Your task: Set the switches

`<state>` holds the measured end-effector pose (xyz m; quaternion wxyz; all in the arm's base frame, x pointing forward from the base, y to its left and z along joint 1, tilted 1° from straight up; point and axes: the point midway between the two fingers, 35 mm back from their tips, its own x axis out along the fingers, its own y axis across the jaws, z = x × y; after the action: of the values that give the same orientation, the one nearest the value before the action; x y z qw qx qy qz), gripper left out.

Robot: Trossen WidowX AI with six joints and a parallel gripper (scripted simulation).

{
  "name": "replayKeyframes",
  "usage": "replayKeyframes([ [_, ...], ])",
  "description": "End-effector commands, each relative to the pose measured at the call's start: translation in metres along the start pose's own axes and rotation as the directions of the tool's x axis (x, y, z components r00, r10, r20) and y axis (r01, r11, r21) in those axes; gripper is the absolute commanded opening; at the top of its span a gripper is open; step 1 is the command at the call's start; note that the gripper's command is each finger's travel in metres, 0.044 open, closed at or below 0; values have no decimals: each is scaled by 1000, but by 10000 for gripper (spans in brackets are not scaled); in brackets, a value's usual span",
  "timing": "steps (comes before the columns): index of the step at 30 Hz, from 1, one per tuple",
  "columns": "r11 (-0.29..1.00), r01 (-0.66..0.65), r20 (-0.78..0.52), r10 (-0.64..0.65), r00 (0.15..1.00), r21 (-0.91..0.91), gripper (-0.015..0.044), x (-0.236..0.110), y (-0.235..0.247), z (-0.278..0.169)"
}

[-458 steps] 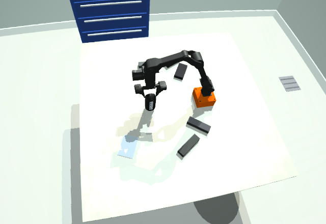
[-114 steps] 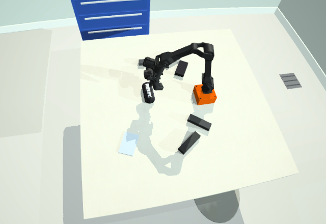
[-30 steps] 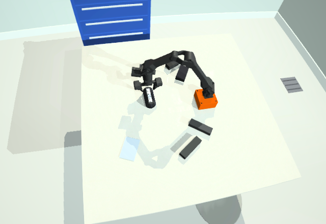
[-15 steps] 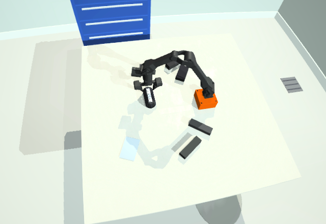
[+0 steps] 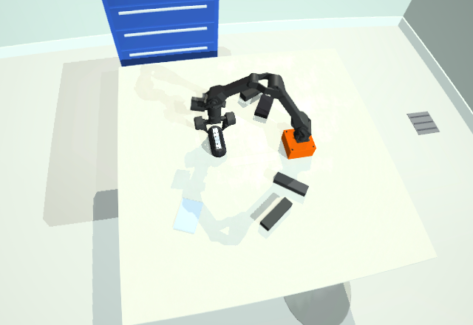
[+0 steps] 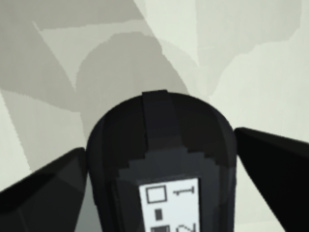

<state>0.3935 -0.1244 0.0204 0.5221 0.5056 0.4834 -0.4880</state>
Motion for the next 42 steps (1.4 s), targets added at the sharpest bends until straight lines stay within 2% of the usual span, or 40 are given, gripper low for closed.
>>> replayKeyframes([
  [1, 1000, -5, -1, 5, 1000, 0, 336, -6, 1, -2],
  [42, 1000, -5, -2, 5, 1000, 0, 336, -36, 1, -16],
])
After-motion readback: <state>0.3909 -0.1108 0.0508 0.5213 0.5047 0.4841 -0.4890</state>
